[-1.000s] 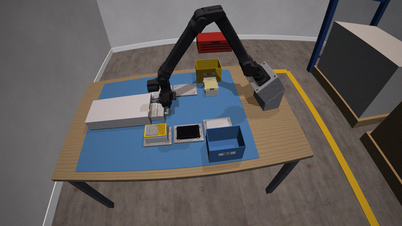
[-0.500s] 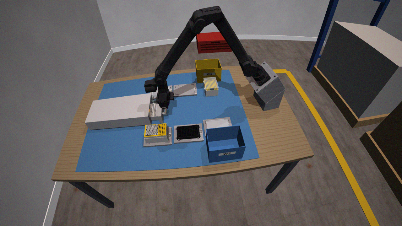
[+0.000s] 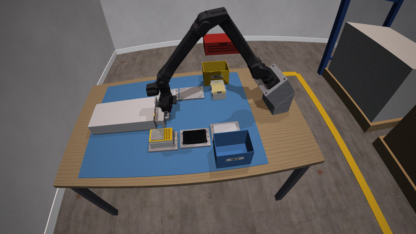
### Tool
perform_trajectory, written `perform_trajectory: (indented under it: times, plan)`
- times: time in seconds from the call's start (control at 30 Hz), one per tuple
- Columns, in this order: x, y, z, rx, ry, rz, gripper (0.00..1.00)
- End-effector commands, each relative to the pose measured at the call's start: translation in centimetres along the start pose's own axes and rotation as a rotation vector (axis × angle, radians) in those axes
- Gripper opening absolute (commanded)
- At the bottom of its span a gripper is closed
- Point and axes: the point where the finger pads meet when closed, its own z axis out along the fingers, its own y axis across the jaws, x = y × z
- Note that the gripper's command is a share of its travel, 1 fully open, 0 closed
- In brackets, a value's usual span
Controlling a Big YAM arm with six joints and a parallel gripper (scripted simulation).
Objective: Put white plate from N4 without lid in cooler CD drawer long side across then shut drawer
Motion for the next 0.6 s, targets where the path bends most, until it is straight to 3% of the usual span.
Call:
perform_trajectory:
  times: [0.0, 0.57]
  plan:
    - [-0.18, -3.46, -0.43, 0.053, -0.005, -0.005, 0.0]
    - [-0.19, -3.64, -0.44, 0.06, -0.005, -0.005, 0.0]
